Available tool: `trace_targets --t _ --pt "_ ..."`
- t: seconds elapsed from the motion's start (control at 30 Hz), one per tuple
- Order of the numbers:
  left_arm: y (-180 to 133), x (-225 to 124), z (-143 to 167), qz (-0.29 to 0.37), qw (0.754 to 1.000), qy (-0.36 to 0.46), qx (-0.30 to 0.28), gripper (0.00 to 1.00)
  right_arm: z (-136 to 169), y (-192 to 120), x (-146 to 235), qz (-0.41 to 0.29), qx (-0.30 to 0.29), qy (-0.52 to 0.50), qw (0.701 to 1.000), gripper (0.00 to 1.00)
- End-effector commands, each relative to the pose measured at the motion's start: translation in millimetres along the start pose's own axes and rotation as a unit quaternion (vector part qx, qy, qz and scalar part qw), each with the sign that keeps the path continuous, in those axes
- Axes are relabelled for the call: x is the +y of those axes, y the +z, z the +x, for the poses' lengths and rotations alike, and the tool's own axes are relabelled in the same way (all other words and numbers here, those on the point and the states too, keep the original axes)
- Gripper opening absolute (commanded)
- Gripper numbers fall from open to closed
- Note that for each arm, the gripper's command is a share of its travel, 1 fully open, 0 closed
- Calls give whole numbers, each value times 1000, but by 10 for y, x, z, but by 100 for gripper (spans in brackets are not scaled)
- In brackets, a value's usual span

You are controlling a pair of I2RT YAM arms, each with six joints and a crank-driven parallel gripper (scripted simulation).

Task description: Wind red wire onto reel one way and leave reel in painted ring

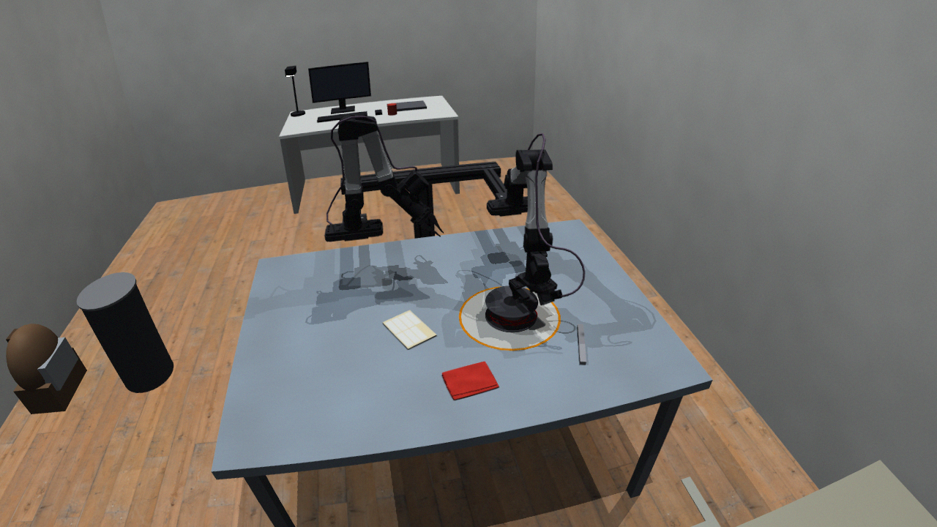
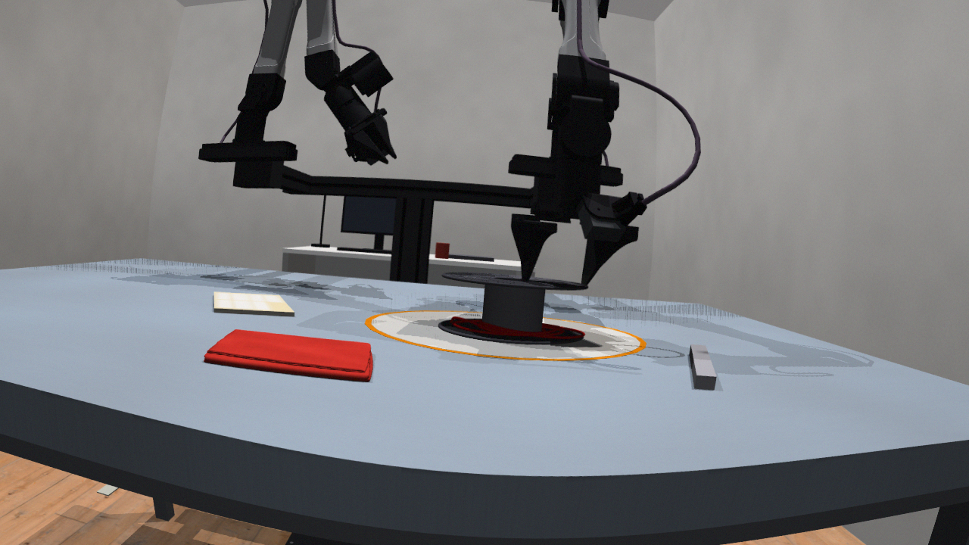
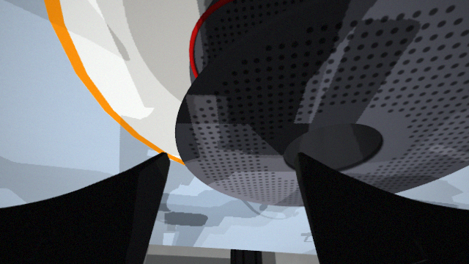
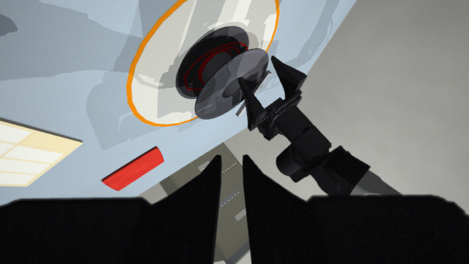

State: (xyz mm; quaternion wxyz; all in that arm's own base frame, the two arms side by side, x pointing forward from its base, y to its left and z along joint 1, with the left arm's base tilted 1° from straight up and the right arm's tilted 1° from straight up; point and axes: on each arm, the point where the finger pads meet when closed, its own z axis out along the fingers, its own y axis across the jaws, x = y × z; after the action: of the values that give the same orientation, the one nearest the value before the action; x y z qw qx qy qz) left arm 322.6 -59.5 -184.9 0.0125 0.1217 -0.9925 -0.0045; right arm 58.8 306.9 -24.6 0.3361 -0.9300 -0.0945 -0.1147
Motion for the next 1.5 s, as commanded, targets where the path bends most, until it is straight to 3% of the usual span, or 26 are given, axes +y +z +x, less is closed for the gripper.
trace_targets --t 0.0,0.2,0.87,1.47 --pt "-390 -37 -99 3 1000 5 -17 93 47 -14 -206 28 2 4 1000 15" --pt "-579 -8 -14 3 1000 5 -17 93 47 -14 -206 28 2 4 1000 15" --pt "-600 20 60 10 999 8 -35 93 47 -14 -206 28 2 4 1000 15" --pt "-1128 163 349 68 980 31 -187 93 47 -14 -206 28 2 4 1000 15"
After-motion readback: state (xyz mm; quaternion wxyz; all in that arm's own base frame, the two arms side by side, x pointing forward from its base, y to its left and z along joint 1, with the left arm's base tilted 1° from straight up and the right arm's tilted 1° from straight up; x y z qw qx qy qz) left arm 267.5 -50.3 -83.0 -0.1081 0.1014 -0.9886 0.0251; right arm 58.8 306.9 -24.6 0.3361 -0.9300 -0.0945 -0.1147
